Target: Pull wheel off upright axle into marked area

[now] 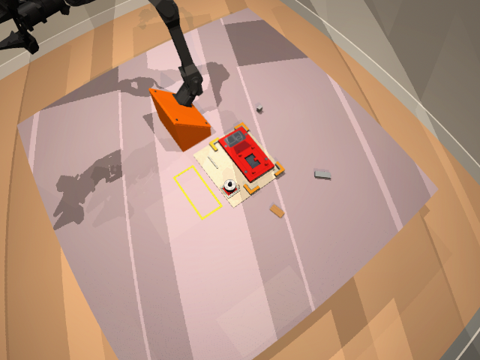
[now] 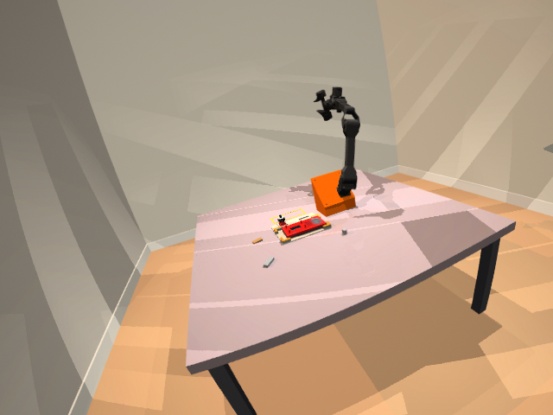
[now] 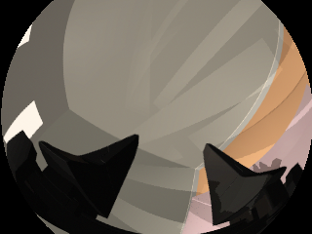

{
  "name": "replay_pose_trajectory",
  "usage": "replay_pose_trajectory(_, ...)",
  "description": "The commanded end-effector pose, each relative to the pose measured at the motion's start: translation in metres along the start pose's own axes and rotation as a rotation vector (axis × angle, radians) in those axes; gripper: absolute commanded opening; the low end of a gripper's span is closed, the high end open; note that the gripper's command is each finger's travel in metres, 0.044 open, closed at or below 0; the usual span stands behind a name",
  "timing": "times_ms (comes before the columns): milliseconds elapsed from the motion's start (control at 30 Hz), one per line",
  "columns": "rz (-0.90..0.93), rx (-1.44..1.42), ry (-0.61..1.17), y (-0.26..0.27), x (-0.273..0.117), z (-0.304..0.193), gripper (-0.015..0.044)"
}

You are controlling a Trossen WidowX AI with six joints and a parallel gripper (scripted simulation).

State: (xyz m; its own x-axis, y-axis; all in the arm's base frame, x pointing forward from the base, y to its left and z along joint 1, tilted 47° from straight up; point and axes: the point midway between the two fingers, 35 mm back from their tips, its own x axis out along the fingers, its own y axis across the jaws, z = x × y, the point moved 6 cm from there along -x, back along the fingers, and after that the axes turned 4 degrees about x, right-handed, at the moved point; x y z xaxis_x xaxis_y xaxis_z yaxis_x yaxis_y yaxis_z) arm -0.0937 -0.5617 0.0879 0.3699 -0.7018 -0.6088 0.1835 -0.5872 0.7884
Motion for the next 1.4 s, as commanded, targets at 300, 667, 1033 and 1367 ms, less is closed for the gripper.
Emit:
replay_pose_trajectory(300, -0.146, -0.382, 0.340, -0.004, 0.048, -0.154, 0.0300)
replay_pose_trajectory(667, -0.240, -0.764, 0.692, -0.031, 0.055, -0.304, 0.0300)
replay_pose_trajectory(1033, -0.298, -1.149, 1.092, -0.085, 0.019, -0.443, 0.0300)
replay_pose_trajectory(1367, -0.347, -1.416, 1.412, -0.139, -0.035, -0.527, 0.0300)
